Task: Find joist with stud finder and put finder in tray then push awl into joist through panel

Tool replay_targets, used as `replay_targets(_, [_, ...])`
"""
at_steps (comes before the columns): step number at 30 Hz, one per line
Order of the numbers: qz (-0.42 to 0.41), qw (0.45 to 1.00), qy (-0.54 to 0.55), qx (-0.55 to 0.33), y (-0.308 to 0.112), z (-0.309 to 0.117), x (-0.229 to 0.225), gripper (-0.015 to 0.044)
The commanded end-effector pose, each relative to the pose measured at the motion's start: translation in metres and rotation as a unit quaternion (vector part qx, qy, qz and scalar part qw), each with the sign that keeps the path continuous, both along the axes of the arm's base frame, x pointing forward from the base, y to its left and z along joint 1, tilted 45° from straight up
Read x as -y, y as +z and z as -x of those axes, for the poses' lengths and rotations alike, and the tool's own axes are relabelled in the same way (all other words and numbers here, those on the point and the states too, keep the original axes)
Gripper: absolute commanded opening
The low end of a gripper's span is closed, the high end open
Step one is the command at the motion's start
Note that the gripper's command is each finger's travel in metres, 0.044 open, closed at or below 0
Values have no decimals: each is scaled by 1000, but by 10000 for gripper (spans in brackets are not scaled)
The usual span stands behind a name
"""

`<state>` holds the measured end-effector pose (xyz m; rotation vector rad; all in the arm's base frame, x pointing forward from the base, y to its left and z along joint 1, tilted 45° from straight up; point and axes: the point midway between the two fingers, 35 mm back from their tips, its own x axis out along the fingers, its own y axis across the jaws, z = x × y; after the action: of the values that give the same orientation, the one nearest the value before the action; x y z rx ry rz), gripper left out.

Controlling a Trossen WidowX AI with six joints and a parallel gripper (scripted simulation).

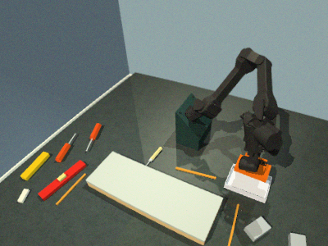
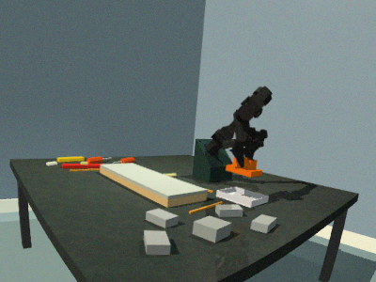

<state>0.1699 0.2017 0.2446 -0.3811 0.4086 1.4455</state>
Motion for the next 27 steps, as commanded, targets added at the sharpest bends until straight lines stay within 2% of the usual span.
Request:
replay_targets(1, [-8,1000,11,10,3,10,-2,0])
replay_targets(27, [-4,1000,12,10,-25,2,-30,0])
